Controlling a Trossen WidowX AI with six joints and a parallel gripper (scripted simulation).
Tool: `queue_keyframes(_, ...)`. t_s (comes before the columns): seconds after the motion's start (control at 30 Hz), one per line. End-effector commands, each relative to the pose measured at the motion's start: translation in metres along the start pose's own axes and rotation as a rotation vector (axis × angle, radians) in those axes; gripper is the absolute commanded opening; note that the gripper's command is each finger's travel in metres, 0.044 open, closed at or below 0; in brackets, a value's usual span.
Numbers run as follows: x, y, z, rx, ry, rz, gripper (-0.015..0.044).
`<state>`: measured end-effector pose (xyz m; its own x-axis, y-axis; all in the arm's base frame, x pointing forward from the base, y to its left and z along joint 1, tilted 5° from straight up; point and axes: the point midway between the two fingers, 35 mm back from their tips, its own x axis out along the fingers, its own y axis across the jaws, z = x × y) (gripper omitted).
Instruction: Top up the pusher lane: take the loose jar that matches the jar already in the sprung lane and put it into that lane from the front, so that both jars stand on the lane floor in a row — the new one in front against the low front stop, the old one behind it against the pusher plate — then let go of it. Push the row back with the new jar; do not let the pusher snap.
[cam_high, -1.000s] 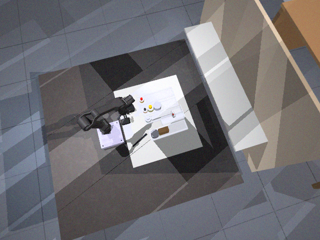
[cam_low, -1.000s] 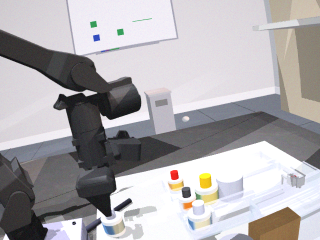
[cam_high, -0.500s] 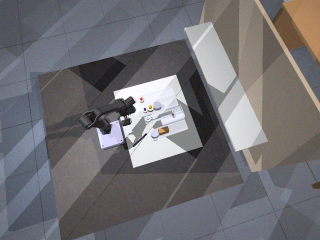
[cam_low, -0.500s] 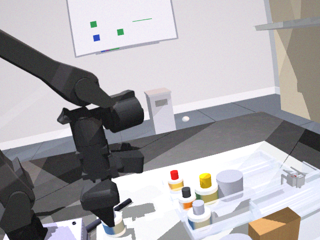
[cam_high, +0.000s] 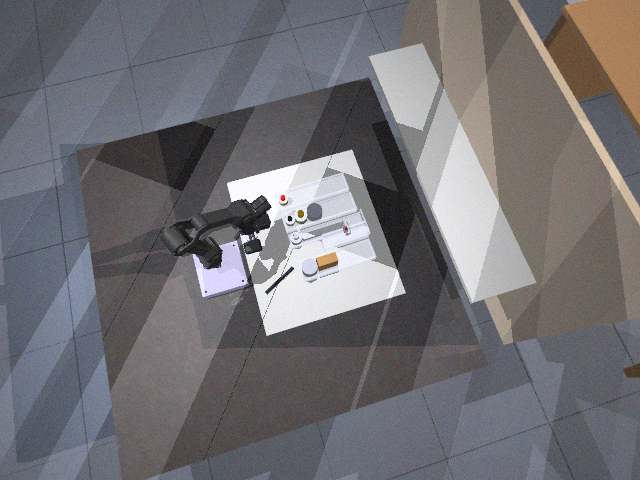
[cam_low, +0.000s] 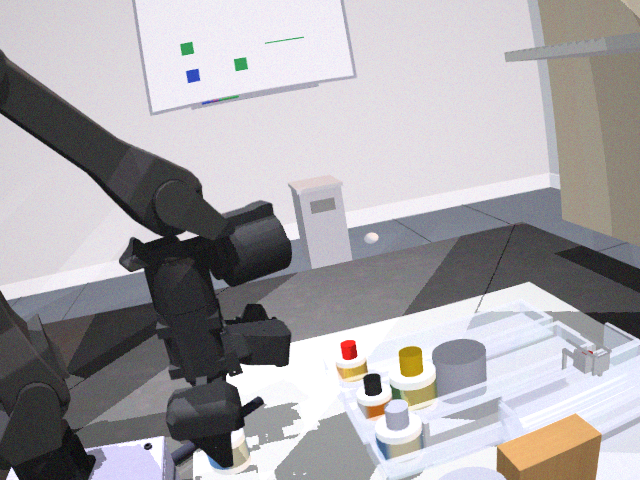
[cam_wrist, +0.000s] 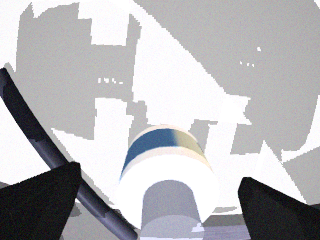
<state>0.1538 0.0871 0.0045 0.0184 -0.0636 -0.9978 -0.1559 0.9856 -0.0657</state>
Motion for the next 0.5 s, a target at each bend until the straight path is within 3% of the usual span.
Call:
queue_keyframes(0.0, 0.0023, -0.0016, -0.0014, -0.004, 0.003, -0.008, 0.0309)
queue_keyframes(0.13, 0.0023, -0.0016, -0.0014, -0.004, 0.003, -0.008, 0.0204)
queue_keyframes(0.37, 0.0023, -0.0016, -0.0014, -0.004, 0.003, -0.008, 0.0157)
queue_keyframes(0.47, -0.0011, -0.0013, -0.0006, -0.004, 0.003, -0.008, 0.0078)
